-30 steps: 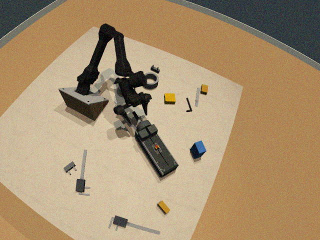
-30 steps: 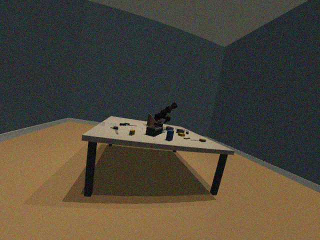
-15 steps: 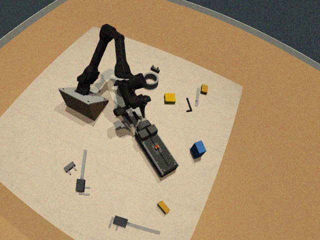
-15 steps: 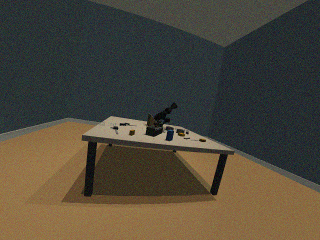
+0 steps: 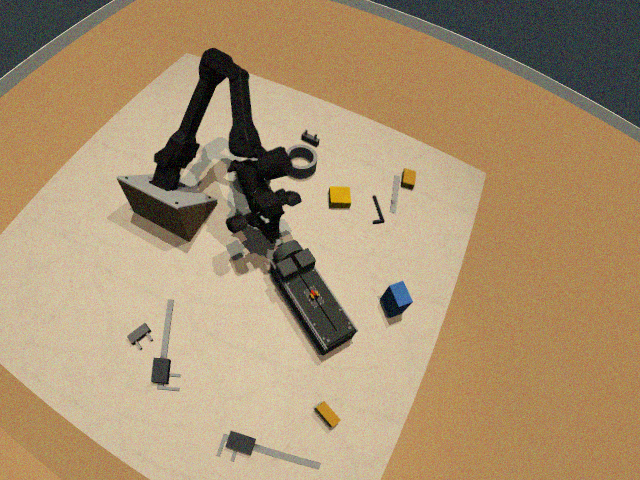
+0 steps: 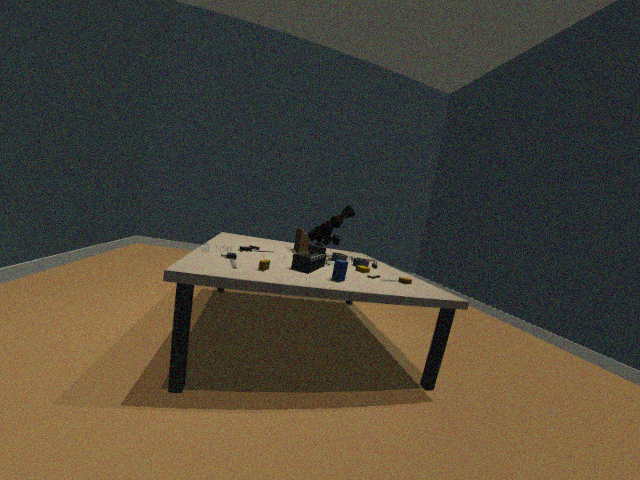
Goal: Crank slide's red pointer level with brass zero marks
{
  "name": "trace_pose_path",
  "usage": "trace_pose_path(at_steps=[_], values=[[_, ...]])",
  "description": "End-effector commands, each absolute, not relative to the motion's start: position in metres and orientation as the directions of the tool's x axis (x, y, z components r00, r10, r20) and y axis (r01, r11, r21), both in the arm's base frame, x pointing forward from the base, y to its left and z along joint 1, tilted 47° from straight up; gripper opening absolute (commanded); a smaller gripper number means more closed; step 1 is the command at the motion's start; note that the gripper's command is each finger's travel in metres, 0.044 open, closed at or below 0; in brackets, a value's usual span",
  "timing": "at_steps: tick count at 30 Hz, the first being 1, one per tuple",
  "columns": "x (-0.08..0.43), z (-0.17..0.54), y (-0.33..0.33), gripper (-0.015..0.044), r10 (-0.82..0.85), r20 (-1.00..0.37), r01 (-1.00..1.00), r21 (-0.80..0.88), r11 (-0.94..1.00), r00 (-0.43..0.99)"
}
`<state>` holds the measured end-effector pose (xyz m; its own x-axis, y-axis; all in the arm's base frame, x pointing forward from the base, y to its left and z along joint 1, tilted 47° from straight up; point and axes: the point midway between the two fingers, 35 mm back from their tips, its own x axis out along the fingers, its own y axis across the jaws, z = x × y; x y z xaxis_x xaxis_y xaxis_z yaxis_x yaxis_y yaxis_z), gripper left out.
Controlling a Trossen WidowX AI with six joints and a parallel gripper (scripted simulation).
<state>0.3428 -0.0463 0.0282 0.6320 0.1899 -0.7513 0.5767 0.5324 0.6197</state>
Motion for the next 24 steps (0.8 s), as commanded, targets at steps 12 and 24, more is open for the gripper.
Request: trace_pose_path(at_steps=[12, 24], values=[[0.348, 0.037, -0.044, 0.0000, 0.188, -0.751, 0.580, 0.621, 0.527, 0.633], [0.348, 0.039, -0.044, 0.0000, 0.188, -0.751, 0.580, 0.621, 0.527, 0.633]])
